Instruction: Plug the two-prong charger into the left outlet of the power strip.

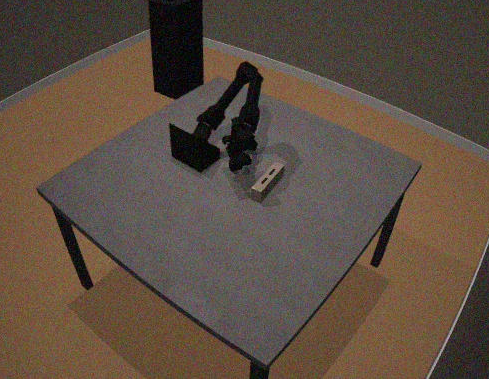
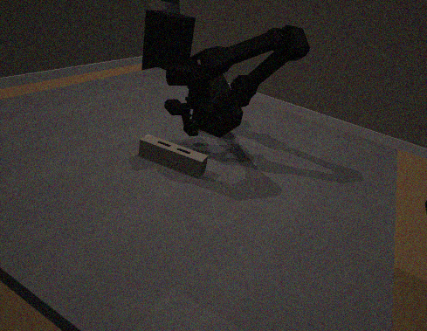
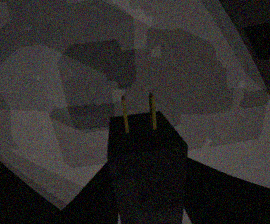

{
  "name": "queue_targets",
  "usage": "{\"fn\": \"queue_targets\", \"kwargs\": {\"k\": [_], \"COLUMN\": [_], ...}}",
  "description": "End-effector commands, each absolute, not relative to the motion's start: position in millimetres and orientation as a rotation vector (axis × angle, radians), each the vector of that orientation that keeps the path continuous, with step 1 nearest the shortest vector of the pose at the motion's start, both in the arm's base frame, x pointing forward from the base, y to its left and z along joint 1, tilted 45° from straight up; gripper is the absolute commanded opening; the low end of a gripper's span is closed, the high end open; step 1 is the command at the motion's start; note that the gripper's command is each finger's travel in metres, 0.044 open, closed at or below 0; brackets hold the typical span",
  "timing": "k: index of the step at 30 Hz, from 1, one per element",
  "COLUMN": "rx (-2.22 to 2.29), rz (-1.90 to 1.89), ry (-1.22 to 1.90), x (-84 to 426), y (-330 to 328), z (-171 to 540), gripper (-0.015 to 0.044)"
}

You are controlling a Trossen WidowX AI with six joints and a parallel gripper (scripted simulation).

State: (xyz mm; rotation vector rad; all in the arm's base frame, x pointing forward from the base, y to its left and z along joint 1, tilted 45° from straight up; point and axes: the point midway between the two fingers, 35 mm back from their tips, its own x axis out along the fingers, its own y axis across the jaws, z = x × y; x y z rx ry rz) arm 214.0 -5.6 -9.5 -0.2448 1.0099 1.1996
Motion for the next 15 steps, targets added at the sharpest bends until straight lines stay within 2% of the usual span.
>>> {"fn": "queue_targets", "kwargs": {"k": [1,15], "rx": [-0.214,-0.080], "rz": [1.175,1.094], "ry": [1.025,1.115], "x": [218,222], "y": [-4,6], "z": [-8,-7], "gripper": [0.0000,0.0000]}}
